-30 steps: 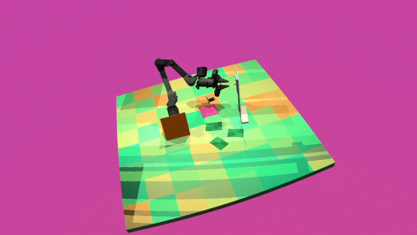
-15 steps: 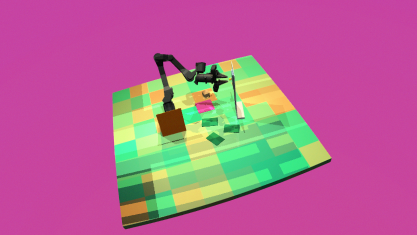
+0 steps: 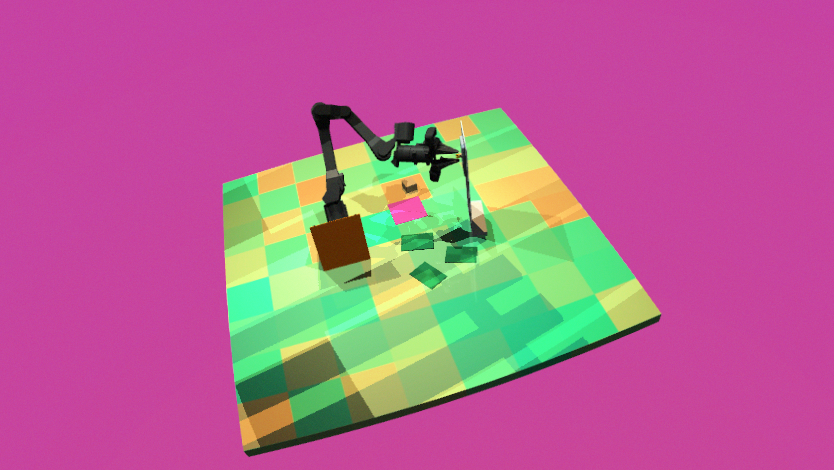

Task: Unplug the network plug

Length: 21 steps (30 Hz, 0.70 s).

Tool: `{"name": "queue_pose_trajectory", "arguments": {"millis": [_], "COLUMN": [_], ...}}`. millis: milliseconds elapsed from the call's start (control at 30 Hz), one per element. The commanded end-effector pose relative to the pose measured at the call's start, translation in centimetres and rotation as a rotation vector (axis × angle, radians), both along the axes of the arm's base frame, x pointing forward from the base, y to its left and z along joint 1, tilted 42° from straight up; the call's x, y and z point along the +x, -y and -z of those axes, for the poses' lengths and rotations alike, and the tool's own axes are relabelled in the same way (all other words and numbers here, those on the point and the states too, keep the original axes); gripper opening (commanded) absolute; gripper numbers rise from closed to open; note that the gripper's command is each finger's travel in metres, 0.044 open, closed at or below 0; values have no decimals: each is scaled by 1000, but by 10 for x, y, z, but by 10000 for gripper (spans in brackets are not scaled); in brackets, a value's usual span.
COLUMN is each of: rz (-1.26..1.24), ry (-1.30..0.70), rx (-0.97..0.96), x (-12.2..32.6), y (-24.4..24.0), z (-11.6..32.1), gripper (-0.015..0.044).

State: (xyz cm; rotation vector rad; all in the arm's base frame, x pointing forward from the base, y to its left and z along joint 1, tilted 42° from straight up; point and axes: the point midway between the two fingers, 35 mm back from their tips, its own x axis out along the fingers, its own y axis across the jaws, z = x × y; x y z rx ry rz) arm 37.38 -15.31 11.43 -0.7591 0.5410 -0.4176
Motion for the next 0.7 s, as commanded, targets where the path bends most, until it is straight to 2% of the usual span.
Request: {"name": "queue_pose_trajectory", "arguments": {"millis": [0,667], "rz": [-5,-5], "ry": [2,2], "rx": [-3,-3], "x": [3,3], "y": [1,1], "z": [0,0], "gripper": [143,9]}}
